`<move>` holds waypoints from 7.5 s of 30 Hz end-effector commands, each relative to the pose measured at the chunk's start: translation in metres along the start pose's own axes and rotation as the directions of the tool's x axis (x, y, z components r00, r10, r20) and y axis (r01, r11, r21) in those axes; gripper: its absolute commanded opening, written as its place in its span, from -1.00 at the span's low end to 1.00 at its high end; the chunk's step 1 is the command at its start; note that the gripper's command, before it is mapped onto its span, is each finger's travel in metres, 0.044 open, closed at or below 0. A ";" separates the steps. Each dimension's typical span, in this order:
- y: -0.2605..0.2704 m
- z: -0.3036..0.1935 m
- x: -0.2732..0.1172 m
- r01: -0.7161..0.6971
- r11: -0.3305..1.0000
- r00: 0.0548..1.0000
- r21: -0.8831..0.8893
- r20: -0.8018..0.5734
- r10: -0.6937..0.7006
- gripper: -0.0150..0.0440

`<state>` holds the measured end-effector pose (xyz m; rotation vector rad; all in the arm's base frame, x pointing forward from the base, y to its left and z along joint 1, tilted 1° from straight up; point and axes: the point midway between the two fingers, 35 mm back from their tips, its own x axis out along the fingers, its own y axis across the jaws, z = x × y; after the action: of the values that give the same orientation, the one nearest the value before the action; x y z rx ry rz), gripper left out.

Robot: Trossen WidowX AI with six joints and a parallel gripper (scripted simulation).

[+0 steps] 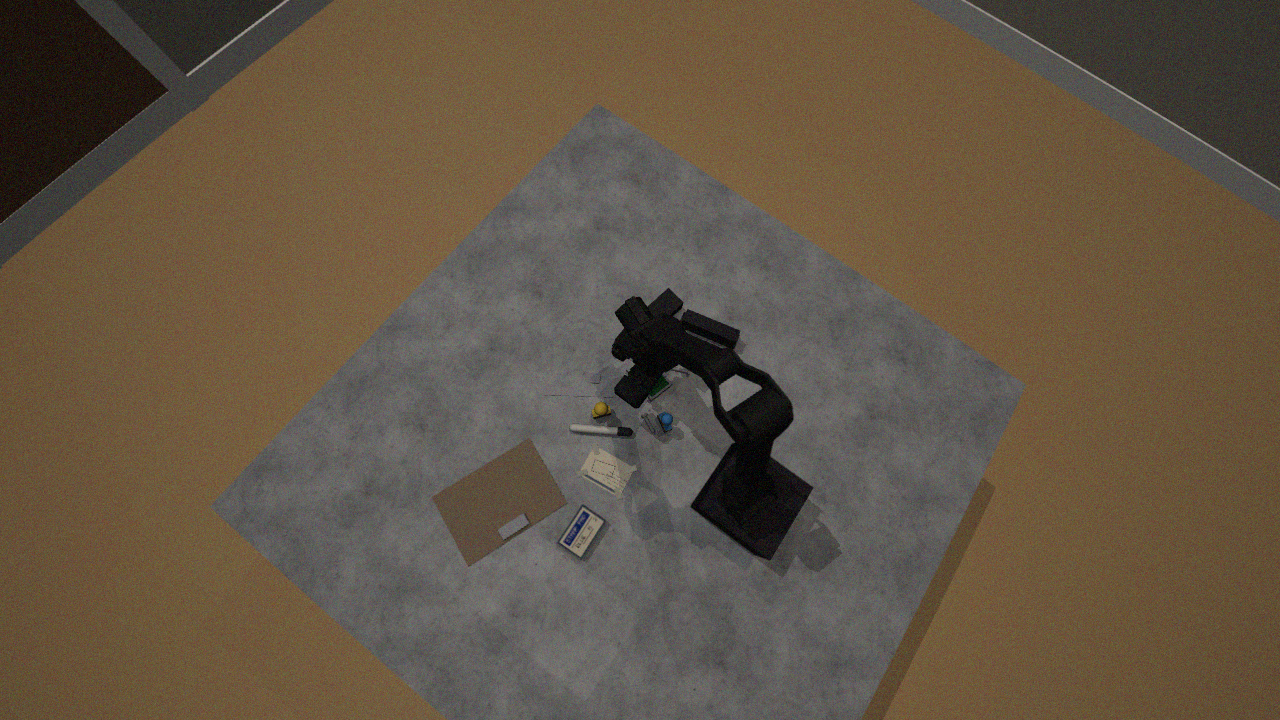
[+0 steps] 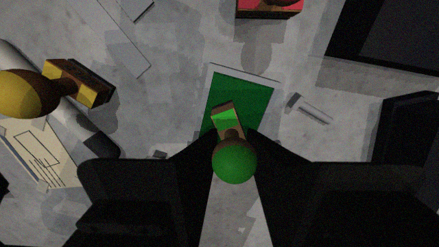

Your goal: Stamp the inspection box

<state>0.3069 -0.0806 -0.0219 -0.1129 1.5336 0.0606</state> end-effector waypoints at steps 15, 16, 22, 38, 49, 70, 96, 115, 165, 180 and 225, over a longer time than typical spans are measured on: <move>0.000 0.000 0.003 0.001 1.000 1.000 0.000 -0.002 -0.001 -0.49; 0.000 0.000 0.003 0.001 1.000 1.000 0.000 -0.002 -0.001 -0.49; 0.000 0.000 0.003 0.001 1.000 1.000 0.000 -0.002 -0.001 -0.49; 0.000 0.000 0.003 0.001 1.000 1.000 0.000 -0.002 -0.001 -0.49; 0.000 0.000 0.004 0.001 1.000 1.000 0.000 -0.002 -0.001 -0.49; 0.000 0.000 -0.006 0.001 1.000 1.000 0.000 -0.002 -0.001 -0.49; -0.001 0.001 -0.038 0.001 1.000 1.000 0.000 -0.002 -0.001 -0.49; 0.018 0.004 -0.057 -0.001 1.000 1.000 0.003 -0.001 0.001 -0.49; 0.221 -0.039 -0.059 -0.017 0.999 1.000 0.043 -0.005 0.017 -0.49; 0.222 -0.038 -0.049 -0.016 0.999 1.000 0.043 -0.002 0.016 -0.49; 0.223 -0.038 -0.019 -0.013 0.999 1.000 0.043 0.004 0.013 -0.49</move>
<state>0.2452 0.1392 -0.0072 -0.0637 1.5254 0.0490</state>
